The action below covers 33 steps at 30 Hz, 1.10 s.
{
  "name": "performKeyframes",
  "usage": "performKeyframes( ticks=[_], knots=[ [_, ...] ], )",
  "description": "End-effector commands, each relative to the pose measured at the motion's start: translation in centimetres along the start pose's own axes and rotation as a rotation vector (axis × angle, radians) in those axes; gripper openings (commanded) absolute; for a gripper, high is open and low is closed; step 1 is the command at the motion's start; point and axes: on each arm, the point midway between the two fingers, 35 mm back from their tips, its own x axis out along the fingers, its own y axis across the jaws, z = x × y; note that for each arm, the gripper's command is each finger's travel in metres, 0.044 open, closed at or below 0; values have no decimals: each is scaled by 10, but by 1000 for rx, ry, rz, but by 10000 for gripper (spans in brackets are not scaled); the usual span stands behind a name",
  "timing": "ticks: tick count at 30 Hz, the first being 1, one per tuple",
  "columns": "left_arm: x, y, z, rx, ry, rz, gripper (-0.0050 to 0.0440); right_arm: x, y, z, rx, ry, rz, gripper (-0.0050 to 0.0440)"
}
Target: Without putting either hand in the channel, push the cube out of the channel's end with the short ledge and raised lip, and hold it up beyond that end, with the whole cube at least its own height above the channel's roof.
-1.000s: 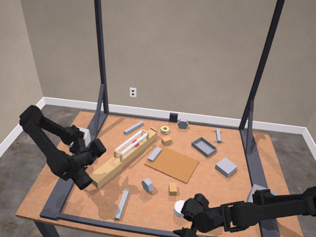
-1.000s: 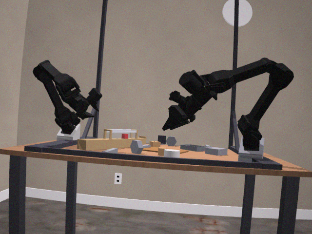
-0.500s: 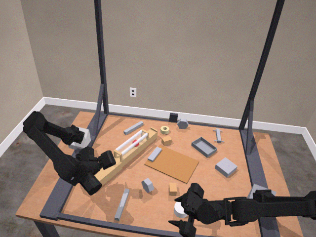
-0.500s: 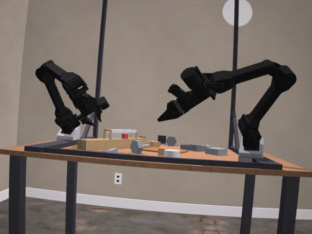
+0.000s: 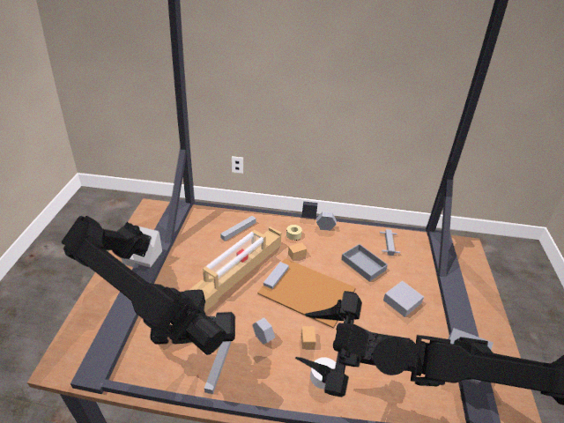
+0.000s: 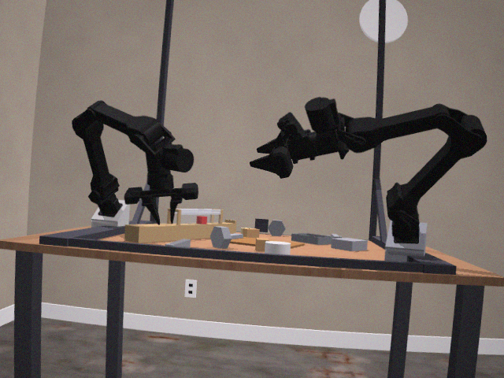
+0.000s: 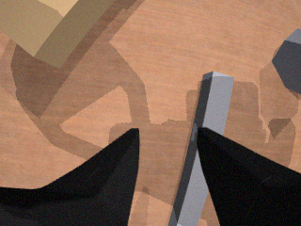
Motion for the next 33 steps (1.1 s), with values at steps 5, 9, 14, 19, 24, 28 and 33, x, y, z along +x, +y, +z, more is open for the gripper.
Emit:
performKeyframes(
  ticks=[5,9,14,19,24,28,33],
  knots=[
    [-8,-24,24,-150,-147,-69,400,-6,-24,-37,153,227,87,150],
    [-11,-35,31,-207,-191,-114,400,-8,-35,-49,214,315,101,150],
    [-13,-39,35,-233,-210,-134,400,-9,-39,-54,244,355,105,150],
    [-12,-38,33,-221,-200,-131,400,-11,-38,-54,237,343,94,150],
    [-12,-38,34,-220,-199,-132,400,-13,-37,-55,244,347,85,150],
    [-12,-37,34,-220,-199,-132,400,-14,-37,-56,246,349,82,150],
    [-12,-37,34,-220,-199,-132,400,-14,-37,-56,246,349,82,150]
  ],
)
